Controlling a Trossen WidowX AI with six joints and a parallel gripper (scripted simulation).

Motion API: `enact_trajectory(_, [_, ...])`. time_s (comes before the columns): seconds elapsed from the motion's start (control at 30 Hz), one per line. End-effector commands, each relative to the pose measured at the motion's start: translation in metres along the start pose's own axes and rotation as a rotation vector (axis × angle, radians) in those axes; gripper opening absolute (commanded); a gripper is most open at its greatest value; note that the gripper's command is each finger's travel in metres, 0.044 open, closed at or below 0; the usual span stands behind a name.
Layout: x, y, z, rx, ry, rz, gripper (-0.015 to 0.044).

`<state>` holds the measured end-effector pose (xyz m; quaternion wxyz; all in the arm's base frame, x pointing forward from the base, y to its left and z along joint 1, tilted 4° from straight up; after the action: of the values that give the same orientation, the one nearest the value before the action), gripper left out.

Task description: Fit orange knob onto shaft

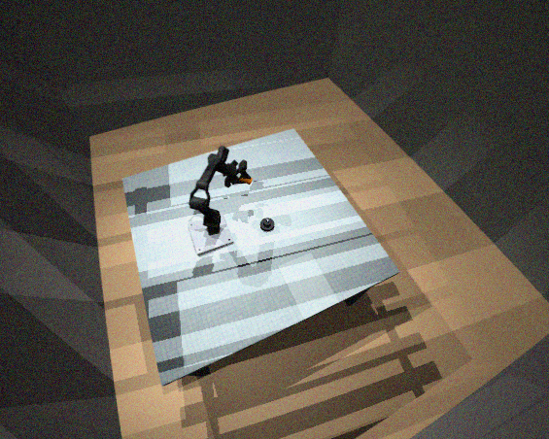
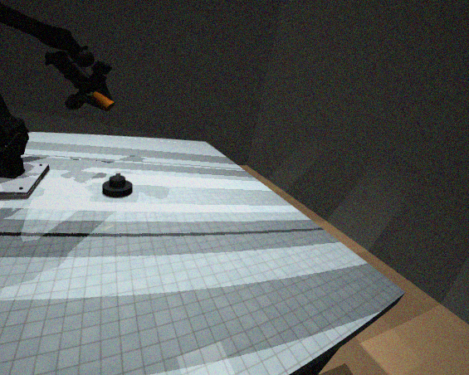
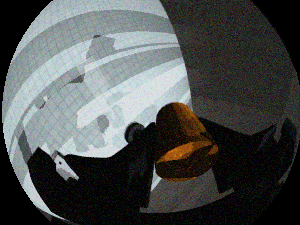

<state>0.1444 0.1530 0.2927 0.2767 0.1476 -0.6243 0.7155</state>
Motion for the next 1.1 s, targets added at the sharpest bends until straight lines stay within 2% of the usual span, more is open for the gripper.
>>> enact_trajectory(0.0, [-0.005,-0.007,0.001,-0.005,-0.024,-0.081,0.0])
enact_trajectory(1.07, [-0.097,-0.032,0.007,-0.003,-0.222,-0.863,0.0])
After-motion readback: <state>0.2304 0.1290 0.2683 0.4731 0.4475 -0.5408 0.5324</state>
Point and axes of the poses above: the point midway between the two fingers, 35 mm back from their tips, its own x axis back along the fingers, its own y axis across the jaws, z = x × y, the point moved 9 cm from there along x, back along the fingers, and after that the axes turned 14 degrees about x, right-handed, at the moved point
